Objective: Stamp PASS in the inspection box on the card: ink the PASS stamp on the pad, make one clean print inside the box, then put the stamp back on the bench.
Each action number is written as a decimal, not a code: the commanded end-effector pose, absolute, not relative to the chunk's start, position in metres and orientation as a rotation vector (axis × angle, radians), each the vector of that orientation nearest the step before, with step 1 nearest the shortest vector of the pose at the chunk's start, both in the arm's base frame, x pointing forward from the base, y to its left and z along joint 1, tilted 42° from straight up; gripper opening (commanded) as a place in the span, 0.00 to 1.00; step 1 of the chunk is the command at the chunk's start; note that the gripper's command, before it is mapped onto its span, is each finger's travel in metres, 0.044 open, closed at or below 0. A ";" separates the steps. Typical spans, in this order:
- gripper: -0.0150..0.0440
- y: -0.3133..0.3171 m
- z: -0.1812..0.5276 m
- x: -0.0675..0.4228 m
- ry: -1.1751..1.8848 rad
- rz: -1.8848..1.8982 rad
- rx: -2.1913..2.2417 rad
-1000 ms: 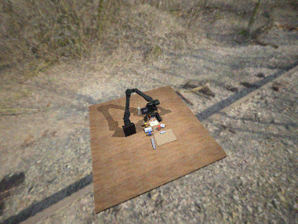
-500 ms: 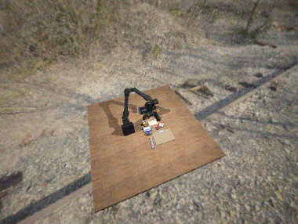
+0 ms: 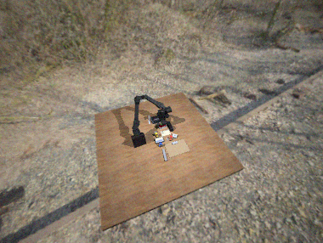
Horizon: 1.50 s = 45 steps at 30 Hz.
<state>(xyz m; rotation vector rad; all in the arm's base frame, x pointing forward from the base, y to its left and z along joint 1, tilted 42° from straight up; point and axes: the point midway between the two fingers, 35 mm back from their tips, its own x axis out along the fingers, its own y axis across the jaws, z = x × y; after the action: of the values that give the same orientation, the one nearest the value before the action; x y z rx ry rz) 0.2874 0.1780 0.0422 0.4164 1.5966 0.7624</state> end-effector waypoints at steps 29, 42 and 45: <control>0.25 0.125 0.044 0.301 1.619 0.687 0.477; 0.25 0.072 -0.001 0.299 1.679 0.561 0.598; 0.25 0.072 -0.001 0.299 1.679 0.561 0.598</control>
<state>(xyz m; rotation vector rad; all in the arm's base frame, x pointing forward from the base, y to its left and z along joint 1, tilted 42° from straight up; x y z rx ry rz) 0.2997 0.0765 0.0027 0.5940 1.6769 0.5671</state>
